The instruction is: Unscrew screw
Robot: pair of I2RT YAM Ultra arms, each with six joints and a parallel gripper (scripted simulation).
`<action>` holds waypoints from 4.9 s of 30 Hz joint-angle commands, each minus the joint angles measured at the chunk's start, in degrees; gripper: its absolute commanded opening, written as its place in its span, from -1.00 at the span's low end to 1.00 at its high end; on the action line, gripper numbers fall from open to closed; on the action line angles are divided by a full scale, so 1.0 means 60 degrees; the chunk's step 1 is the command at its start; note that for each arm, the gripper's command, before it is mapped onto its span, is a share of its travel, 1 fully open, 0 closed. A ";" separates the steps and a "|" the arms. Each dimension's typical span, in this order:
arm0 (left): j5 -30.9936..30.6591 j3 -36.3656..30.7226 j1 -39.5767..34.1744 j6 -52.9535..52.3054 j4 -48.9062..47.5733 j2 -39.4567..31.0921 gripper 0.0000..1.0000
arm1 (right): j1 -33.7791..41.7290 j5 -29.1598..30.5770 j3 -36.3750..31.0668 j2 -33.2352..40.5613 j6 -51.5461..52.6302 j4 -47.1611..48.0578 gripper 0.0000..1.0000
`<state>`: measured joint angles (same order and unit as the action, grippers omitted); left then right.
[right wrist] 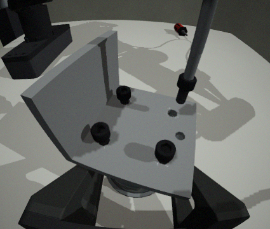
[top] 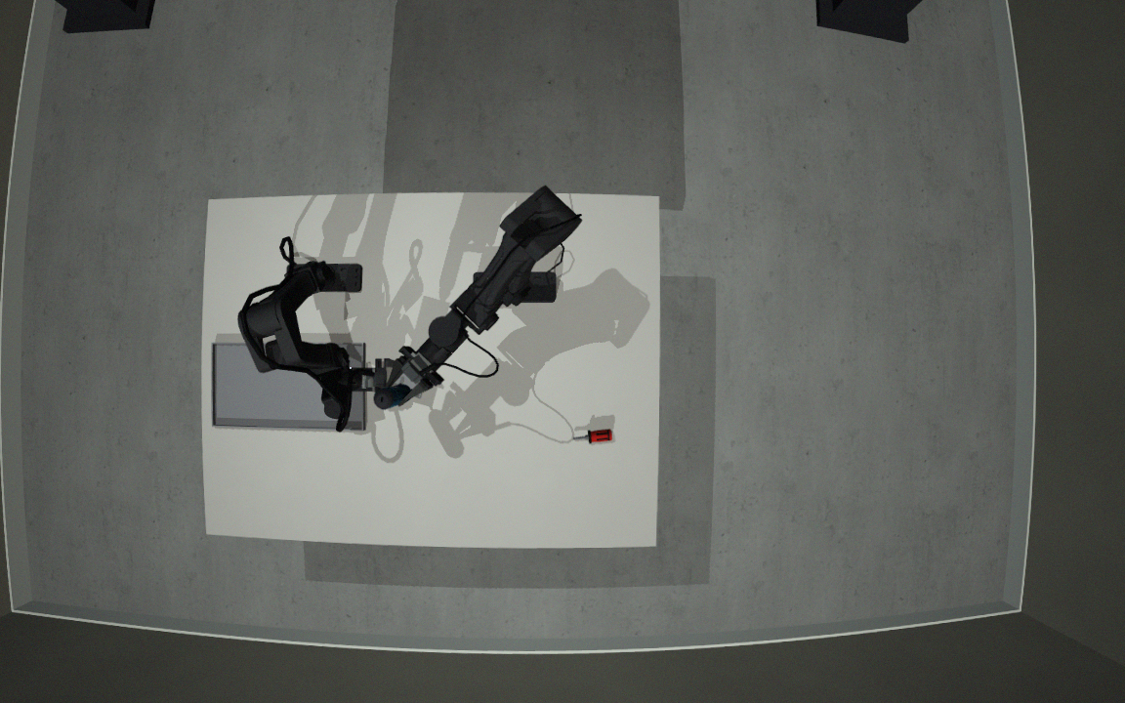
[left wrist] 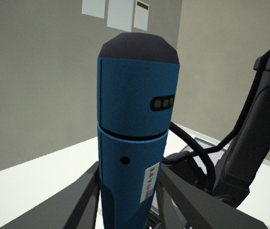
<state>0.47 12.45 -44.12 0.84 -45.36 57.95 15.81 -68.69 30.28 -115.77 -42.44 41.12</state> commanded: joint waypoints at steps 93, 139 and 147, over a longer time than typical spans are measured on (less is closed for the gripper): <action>-0.0038 0.1646 0.0197 -0.0086 0.1351 -0.1128 -0.17 | 0.0118 -0.0146 -0.0007 0.0137 -0.0036 -0.0012 0.17; 0.0005 0.1857 0.0177 -0.0119 0.1721 -0.1441 -0.17 | 0.0118 -0.0146 -0.0007 0.0137 -0.0036 -0.0012 0.17; 0.0012 0.1862 0.0175 -0.0119 0.1730 -0.1490 -0.17 | 0.0118 -0.0146 -0.0007 0.0137 -0.0036 -0.0012 0.17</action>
<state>0.21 20.05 -43.66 0.60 -30.89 51.62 15.81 -68.69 30.28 -115.77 -42.44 41.12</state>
